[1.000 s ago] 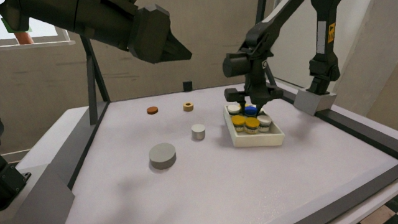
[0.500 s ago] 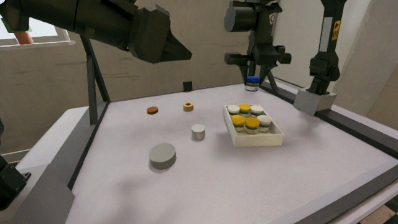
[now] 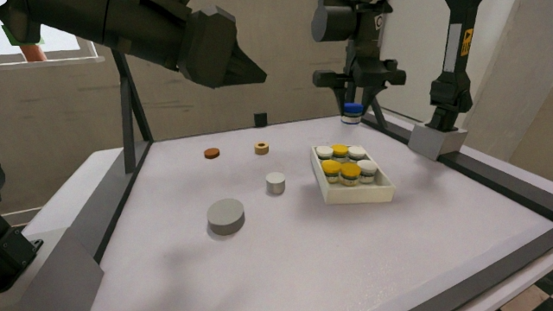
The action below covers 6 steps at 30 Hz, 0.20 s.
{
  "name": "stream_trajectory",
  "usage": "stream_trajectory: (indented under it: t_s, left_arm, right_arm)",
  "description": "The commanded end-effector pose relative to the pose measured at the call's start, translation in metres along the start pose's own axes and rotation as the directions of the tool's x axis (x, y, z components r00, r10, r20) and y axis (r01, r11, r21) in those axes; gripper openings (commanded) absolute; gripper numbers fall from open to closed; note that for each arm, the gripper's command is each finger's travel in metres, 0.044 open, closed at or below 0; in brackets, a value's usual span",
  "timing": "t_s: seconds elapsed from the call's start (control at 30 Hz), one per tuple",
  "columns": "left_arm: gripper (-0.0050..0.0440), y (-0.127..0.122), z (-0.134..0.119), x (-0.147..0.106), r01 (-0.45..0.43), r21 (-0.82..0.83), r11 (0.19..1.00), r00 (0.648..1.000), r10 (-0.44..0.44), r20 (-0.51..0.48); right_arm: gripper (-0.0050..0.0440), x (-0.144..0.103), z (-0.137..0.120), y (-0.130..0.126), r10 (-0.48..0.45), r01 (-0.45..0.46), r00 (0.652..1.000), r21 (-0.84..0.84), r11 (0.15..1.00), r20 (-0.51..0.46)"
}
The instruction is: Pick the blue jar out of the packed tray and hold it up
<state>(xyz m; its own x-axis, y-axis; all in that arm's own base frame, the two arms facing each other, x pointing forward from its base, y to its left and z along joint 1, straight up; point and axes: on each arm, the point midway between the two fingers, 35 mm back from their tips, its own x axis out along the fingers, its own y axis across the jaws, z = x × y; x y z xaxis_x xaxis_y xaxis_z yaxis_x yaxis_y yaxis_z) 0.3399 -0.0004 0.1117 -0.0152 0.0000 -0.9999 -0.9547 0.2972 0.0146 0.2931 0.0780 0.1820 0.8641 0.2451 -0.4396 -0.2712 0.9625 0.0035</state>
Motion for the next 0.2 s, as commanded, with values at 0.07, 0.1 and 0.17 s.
stream_trajectory:
  t_s: [0.07, 0.1, 0.17]
  left_arm:
    - [-0.0050, -0.0067, 0.0018, -0.0138, 0.046, 0.001, 0.999, 0.999, -0.046, 0.014]
    - [-0.0050, -0.0067, 0.0018, -0.0138, 0.046, 0.001, 0.999, 0.999, -0.046, 0.014]
    - [-0.0050, -0.0067, 0.0018, -0.0138, 0.046, 0.001, 0.999, 0.999, -0.046, 0.014]
  right_arm:
    - [0.0440, -0.0031, 0.0112, -0.0015, -0.004, 0.004, 1.000, 0.000, 1.000, 0.030]
    - [0.0440, -0.0031, 0.0112, -0.0015, -0.004, 0.004, 1.000, 0.000, 1.000, 0.030]
    - [0.0440, -0.0031, 0.0112, -0.0015, -0.004, 0.004, 1.000, 0.000, 1.000, 0.030]
